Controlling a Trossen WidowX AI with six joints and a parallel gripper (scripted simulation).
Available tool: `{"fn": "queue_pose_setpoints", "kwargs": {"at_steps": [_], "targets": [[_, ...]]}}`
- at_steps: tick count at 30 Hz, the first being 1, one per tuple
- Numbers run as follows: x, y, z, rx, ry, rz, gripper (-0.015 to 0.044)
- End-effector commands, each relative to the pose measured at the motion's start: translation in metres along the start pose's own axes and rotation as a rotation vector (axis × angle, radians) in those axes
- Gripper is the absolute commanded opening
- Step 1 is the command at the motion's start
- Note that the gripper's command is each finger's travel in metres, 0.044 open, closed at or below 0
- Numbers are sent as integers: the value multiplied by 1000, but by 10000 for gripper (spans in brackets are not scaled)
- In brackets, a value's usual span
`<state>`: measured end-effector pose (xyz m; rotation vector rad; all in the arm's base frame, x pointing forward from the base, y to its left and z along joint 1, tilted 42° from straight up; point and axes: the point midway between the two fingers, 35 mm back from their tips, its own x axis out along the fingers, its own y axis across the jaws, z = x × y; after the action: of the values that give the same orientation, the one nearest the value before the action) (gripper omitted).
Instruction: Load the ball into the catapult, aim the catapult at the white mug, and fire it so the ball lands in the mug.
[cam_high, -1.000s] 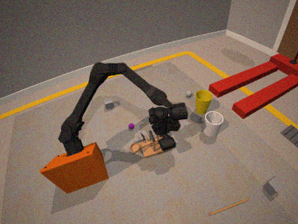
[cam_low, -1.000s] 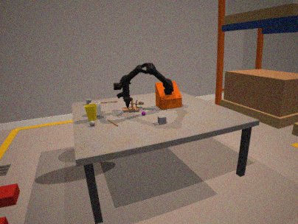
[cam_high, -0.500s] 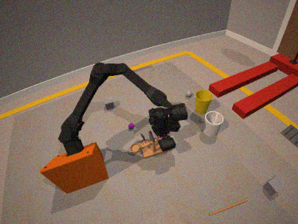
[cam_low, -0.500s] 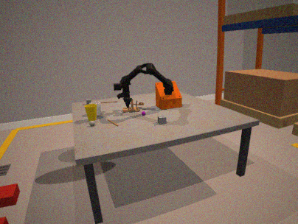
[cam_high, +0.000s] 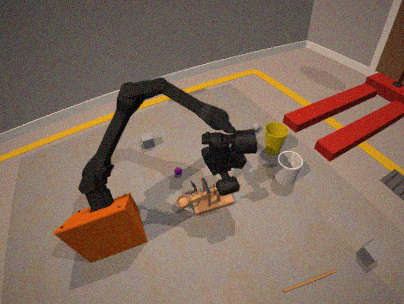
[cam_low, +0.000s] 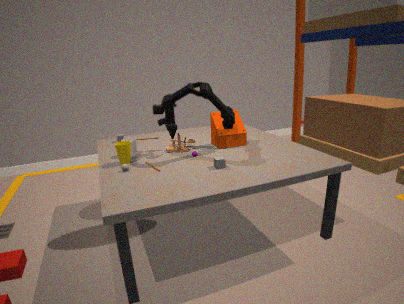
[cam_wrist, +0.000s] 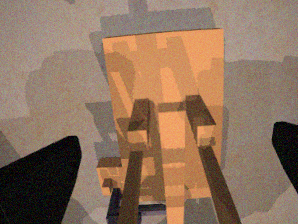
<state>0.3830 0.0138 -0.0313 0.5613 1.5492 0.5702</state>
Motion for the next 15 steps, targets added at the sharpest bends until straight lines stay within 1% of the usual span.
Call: {"fn": "queue_pose_setpoints", "kwargs": {"at_steps": [1,3,4,11,15], "targets": [[-49,0,-1,-8,-15,-6,440],[-49,0,-1,-8,-15,-6,440],[-35,-2,2,-1,-30,-5,440],[-40,0,-4,-3,-16,-2,440],[2,0,-3,-3,-16,0,440]]}}
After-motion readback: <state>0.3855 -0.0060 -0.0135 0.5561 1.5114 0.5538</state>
